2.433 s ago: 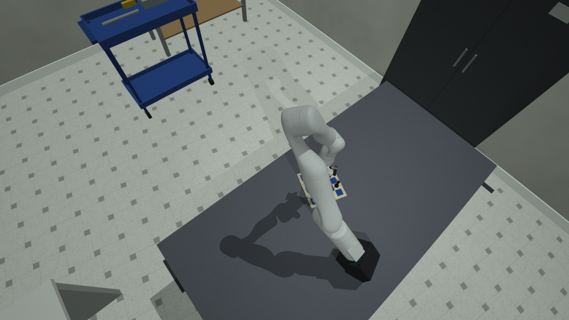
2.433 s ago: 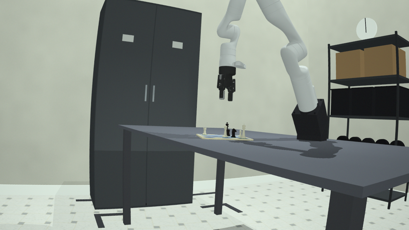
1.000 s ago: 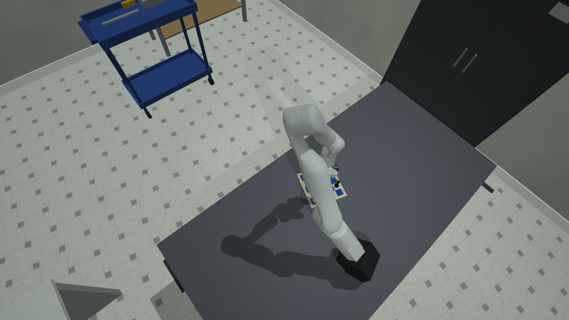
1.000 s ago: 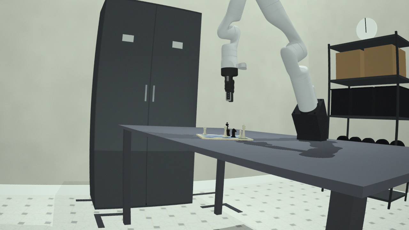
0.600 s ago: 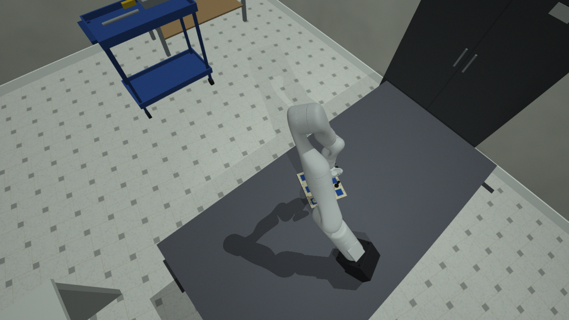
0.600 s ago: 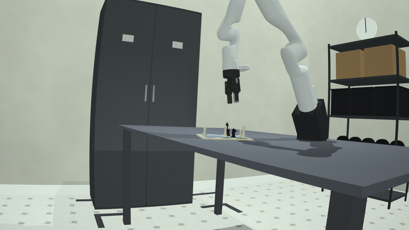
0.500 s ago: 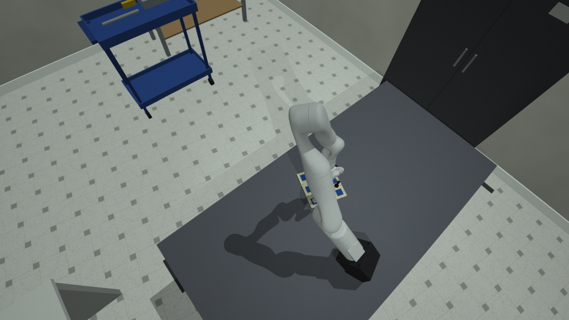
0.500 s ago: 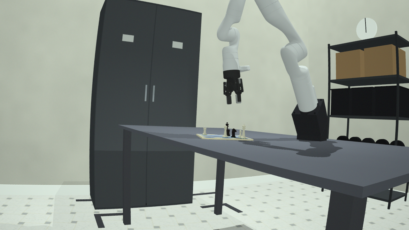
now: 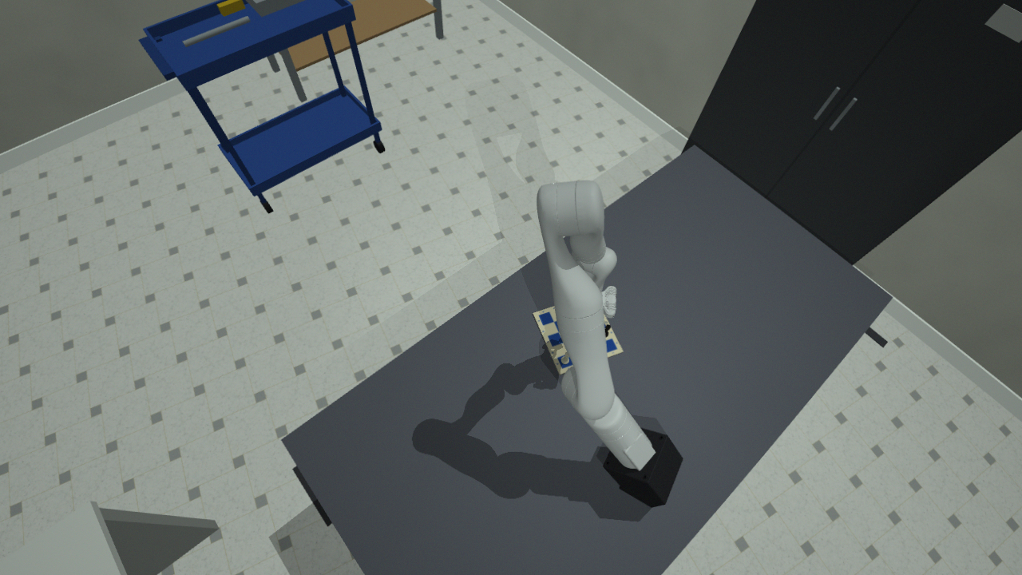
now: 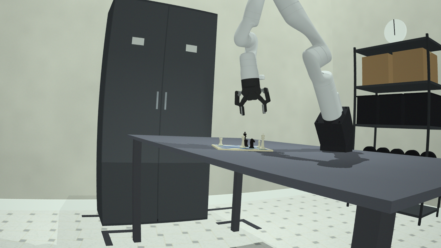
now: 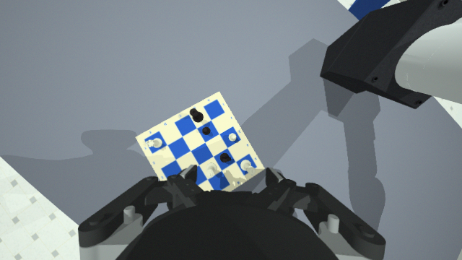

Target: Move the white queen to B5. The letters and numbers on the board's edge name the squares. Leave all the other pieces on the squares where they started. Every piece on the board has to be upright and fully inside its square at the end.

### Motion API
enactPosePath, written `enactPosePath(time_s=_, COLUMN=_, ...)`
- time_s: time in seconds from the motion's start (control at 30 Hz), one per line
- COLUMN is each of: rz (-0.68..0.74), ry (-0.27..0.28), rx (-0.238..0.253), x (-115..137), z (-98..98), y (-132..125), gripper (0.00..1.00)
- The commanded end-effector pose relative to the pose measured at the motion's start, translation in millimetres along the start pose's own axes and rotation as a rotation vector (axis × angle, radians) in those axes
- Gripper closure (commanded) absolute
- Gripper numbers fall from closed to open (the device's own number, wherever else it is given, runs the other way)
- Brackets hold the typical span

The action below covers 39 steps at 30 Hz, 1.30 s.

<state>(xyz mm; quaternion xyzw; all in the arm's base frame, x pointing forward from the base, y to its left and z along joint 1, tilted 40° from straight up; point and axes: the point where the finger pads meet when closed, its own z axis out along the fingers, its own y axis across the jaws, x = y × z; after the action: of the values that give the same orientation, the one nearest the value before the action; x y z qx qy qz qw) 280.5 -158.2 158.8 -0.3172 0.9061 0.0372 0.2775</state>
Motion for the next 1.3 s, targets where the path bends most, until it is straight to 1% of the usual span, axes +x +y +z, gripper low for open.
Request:
enactPosePath(time_s=0.0, rz=-0.129, ry=-0.017, rx=0.009, x=2, z=1.4, y=-1, gripper=0.00)
enactPosePath(time_s=0.27, rz=-0.604, ry=-0.017, rx=0.040, x=-2, z=5.2, y=-9, gripper=0.00)
enactPosePath(time_s=0.33, rz=-0.604, ry=-0.017, rx=0.040, x=-2, z=5.2, y=-9, gripper=0.00)
enactPosePath(time_s=0.53, rz=-0.913, ry=-0.015, rx=0.073, x=-8, z=6.5, y=-15, gripper=0.00)
enactPosePath(time_s=0.73, rz=-1.161, ry=-0.010, rx=0.107, x=-15, z=6.6, y=-22, gripper=0.00)
enactPosePath(time_s=0.83, rz=-1.259, ry=-0.007, rx=0.123, x=-18, z=6.5, y=-24, gripper=0.00)
enactPosePath(time_s=0.9, rz=-1.259, ry=-0.007, rx=0.123, x=-18, z=6.5, y=-24, gripper=0.00)
enactPosePath(time_s=1.07, rz=-1.382, ry=-0.002, rx=0.144, x=-22, z=6.0, y=-28, gripper=0.00)
enactPosePath(time_s=1.27, rz=-1.466, ry=0.003, rx=0.160, x=-25, z=5.6, y=-30, gripper=0.00)
